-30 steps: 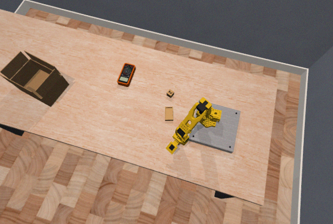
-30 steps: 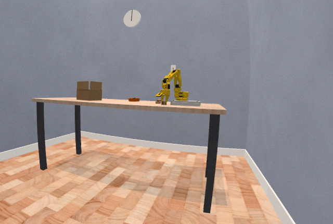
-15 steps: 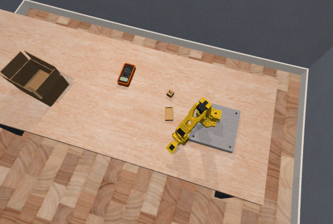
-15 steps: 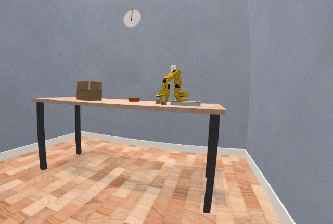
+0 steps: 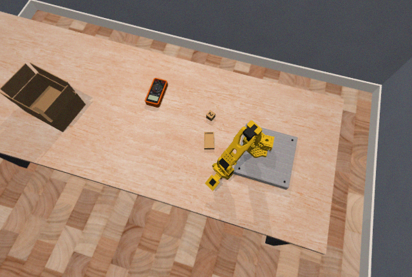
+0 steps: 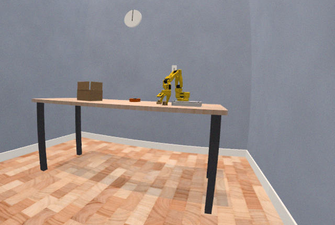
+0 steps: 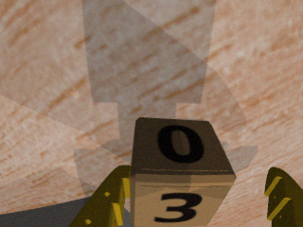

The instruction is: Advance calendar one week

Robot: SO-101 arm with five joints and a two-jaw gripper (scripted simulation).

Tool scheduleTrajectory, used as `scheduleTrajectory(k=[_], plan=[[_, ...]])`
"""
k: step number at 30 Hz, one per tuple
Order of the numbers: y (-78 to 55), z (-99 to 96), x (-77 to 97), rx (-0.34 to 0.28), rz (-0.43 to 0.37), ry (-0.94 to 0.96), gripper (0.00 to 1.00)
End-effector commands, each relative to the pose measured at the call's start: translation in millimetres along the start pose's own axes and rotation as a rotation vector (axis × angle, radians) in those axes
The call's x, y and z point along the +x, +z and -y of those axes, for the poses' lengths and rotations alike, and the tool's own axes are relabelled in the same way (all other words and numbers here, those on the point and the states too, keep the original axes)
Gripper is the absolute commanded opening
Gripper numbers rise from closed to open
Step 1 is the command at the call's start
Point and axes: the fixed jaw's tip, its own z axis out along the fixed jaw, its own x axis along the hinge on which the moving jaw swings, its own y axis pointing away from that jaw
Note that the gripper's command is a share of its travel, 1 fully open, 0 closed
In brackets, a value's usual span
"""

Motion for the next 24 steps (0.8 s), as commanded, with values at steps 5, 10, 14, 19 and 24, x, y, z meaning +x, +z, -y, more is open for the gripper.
scheduleTrajectory(k=[5, 10, 14, 19, 24], plan=[[-11.0, -1.4, 1.3, -0.001, -0.02, 0.003, 0.36], [-25.1, -1.3, 0.2, -0.001, -0.02, 0.003, 0.36], [-36.2, -1.3, 0.2, -0.001, -0.02, 0.003, 0.36], [-50.3, -1.4, 1.5, -0.001, -0.02, 0.003, 0.36], [-55.5, -1.4, 2.4, -0.001, -0.02, 0.003, 0.36]])
